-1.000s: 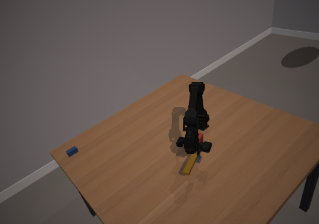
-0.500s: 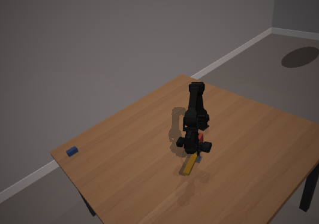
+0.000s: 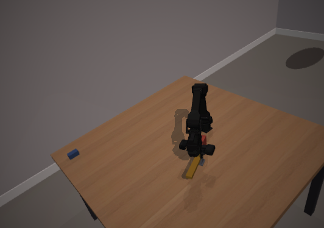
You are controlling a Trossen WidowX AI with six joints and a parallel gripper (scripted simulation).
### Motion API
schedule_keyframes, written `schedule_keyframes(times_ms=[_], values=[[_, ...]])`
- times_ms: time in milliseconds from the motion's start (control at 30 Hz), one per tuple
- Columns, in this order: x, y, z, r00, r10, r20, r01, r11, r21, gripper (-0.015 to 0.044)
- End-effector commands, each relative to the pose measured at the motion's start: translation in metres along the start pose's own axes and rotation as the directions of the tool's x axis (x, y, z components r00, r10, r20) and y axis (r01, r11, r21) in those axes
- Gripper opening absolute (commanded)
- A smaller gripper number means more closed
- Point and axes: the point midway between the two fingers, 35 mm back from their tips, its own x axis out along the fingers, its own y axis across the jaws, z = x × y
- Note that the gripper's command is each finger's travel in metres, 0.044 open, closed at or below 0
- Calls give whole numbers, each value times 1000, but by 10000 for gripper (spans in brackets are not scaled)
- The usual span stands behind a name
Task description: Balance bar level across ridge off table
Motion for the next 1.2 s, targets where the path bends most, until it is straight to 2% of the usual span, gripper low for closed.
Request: schedule_keyframes(times_ms=[0,1167], values=[[3,0,0,1000,-1,-1,1,1000,-1,0],[2,0,1,1000,-1,-1,1,1000,-1,0]])
